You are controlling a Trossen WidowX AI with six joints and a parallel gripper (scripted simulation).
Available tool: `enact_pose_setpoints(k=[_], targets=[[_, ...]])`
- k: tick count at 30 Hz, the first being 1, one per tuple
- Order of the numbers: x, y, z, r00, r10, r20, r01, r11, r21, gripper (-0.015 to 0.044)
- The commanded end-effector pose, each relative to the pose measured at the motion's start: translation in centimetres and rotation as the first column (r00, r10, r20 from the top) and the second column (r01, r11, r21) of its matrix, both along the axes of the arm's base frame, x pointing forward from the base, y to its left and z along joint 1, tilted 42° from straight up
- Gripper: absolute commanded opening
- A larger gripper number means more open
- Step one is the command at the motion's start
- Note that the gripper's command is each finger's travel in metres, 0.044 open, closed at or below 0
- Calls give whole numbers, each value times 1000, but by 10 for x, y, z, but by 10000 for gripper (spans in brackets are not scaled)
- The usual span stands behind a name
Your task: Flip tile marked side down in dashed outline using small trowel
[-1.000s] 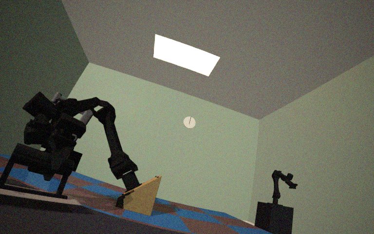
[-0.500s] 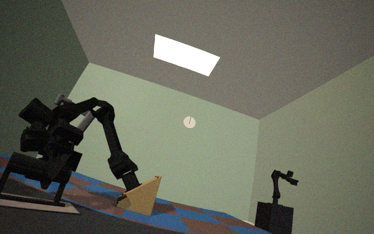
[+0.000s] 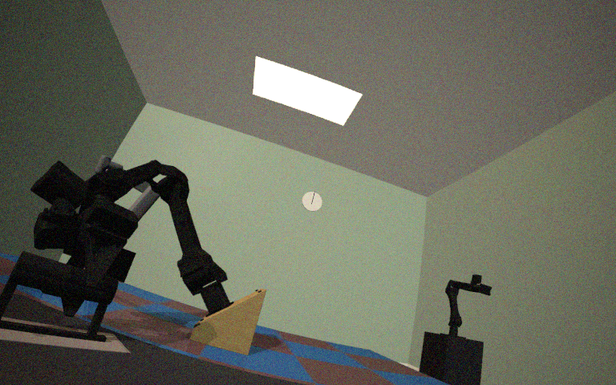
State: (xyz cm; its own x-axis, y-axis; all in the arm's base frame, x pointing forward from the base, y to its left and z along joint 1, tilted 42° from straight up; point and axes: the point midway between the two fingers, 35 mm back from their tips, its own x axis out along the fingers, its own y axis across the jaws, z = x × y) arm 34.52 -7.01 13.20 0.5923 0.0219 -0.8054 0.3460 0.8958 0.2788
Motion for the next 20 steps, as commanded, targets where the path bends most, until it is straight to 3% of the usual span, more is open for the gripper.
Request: enact_pose_setpoints(k=[1,16,20], targets=[[-2,0,2,1000,5,-1,-5,1000,1,300],[-35,-1,49,1000,0,0,0,1000,-1,300],[-55,30,67,1000,-1,-4,1,1000,0,300]])
